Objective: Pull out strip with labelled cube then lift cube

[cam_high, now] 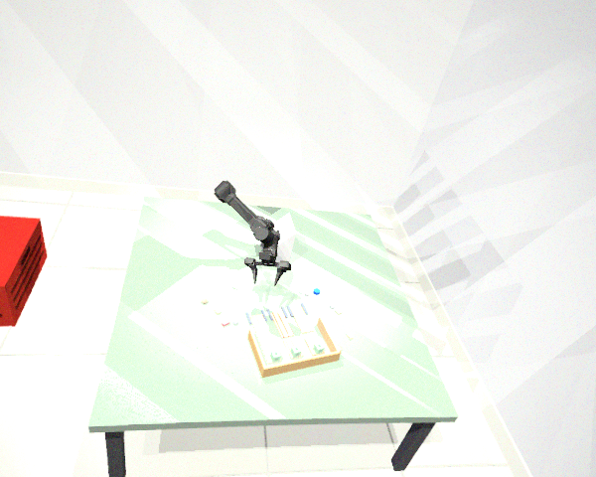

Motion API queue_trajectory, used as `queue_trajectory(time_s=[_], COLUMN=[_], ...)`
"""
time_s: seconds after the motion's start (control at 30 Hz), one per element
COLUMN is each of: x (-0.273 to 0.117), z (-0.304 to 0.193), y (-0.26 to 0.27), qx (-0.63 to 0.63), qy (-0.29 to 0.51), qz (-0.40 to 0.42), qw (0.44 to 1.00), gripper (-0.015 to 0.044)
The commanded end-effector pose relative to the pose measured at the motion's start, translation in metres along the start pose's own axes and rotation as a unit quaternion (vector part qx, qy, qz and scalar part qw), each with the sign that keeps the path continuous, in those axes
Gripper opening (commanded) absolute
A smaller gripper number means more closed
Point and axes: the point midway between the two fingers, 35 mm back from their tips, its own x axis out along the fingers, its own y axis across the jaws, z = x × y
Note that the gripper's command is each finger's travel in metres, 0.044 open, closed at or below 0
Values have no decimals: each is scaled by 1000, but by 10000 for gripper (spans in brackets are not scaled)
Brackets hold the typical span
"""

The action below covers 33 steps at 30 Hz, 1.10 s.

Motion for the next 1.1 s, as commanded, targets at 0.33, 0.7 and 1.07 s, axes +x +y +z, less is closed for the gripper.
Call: queue_trajectory(time_s=[0.33, 0.7, 1.07], x=[-53, -48, 39], z=[-52, -50, -38], y=[74, 75, 64], qx=[-209, -214, -270], qy=[-2, 8, 202], qz=[86, 83, 47], qw=[974, 973, 940], gripper=[400, 348, 59])
